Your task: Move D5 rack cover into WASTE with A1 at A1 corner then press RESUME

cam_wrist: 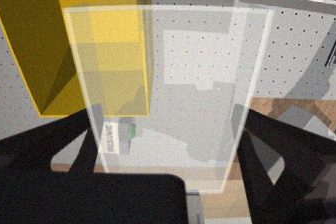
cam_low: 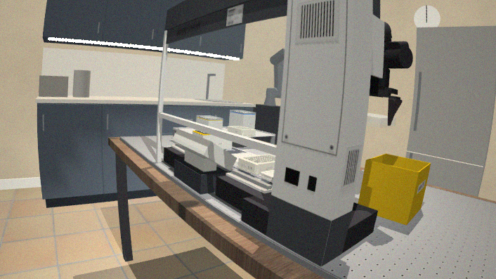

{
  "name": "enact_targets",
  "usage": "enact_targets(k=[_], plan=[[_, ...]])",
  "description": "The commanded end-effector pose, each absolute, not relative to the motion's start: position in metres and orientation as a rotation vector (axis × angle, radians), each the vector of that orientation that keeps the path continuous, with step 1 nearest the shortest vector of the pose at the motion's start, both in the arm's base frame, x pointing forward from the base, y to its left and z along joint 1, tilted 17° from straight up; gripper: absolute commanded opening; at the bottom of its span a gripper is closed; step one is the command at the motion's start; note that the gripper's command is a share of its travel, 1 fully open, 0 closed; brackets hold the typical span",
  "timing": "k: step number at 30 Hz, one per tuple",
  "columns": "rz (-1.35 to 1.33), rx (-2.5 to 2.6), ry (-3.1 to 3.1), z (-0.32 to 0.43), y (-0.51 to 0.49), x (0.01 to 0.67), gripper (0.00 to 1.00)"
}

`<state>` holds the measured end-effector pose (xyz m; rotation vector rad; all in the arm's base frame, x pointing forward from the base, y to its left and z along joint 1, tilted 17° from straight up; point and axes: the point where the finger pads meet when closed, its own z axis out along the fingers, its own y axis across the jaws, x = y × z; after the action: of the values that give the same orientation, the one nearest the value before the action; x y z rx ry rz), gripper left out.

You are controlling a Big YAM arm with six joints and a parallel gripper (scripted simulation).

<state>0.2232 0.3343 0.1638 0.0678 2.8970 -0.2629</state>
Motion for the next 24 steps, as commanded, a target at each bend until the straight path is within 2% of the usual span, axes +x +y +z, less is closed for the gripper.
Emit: enact_targets(k=[1,6,24], plan=[[-0.150,0.102,2.868,0.193,0.350,0.232,0.00],[-0.194,-0.028,2.882,0.180,0.373,0.229,0.00],[-0.204,0.015,2.887,0.167,0.446,0.237,0.00]])
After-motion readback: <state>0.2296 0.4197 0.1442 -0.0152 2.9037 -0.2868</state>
